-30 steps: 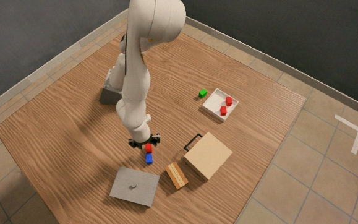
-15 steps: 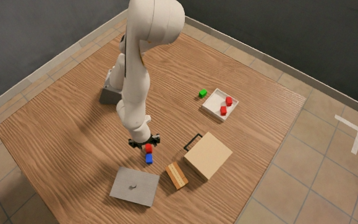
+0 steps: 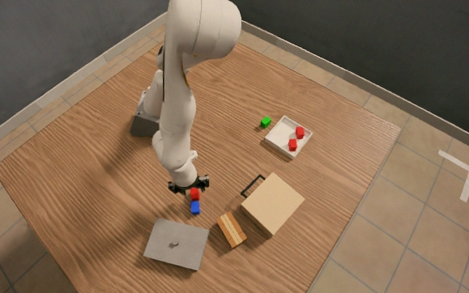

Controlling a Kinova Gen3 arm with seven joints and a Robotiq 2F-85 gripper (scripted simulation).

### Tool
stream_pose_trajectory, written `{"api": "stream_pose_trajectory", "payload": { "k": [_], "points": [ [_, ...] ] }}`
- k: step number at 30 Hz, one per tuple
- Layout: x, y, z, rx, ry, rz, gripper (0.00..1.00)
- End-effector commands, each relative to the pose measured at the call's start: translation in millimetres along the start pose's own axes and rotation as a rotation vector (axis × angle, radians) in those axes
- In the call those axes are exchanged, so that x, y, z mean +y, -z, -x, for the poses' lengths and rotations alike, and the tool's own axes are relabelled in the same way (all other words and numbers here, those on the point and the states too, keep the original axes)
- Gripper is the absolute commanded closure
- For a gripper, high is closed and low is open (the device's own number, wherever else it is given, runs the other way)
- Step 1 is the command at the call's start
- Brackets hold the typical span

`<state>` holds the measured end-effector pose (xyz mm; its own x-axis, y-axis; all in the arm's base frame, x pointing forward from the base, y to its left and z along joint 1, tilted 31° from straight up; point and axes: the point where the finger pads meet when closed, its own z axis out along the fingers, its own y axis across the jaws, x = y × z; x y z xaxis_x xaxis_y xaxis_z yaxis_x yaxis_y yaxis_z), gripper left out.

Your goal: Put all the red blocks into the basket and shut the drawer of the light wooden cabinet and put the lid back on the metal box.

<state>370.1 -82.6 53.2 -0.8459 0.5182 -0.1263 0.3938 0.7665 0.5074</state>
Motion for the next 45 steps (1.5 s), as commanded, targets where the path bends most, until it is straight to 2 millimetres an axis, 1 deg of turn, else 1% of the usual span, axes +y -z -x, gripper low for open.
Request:
{"api": "stream_pose_trajectory", "payload": {
  "k": [1, 45],
  "points": [
    [-4.1, -0.4, -2.4, 0.001, -0.006, -0.004, 0.3],
    [-6.0, -0.1, 0.9, -0.003, -0.004, -0.004, 0.3]
  ]
}}
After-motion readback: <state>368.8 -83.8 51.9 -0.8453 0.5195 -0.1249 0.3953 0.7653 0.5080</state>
